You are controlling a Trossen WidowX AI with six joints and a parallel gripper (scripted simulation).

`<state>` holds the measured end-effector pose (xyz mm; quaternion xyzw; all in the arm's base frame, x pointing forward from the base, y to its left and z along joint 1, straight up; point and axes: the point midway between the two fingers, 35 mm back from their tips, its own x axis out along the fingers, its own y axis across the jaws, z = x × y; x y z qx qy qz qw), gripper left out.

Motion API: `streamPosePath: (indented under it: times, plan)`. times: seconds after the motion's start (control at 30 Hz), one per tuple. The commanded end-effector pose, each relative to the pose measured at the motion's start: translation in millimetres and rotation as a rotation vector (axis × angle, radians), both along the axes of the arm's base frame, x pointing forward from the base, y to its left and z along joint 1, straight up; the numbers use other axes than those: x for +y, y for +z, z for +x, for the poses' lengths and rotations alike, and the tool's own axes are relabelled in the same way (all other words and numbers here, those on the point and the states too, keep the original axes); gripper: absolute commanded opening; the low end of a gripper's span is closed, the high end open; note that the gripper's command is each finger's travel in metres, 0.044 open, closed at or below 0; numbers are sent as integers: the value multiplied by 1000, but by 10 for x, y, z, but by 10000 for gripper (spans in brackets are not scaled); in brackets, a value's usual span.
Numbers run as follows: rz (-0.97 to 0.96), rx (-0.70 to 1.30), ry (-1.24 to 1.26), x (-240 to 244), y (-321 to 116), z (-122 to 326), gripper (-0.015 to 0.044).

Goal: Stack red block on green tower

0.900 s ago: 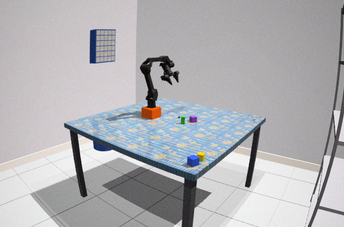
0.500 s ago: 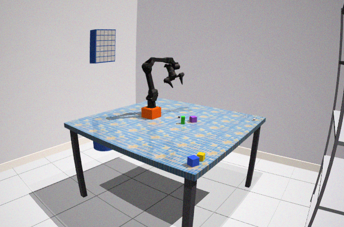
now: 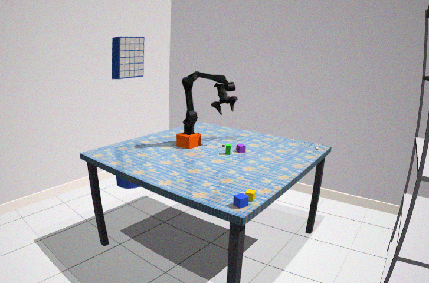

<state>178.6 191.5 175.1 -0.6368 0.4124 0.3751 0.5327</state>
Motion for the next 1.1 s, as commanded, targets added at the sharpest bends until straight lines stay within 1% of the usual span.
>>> streamPosePath:
  times: [0.0, 0.5, 0.9, 0.97, 1.07]
  plan:
    - [98, 27, -302, -16, -151, 232, 440]
    - [366, 52, -1314, -273, -703, 1045, 440]
    - [537, 45, -2146, -705, -1181, 1620, 440]
    - [551, 43, -2237, -768, -1236, 1674, 440]
    - [553, 43, -2248, -776, -1243, 1680, 440]
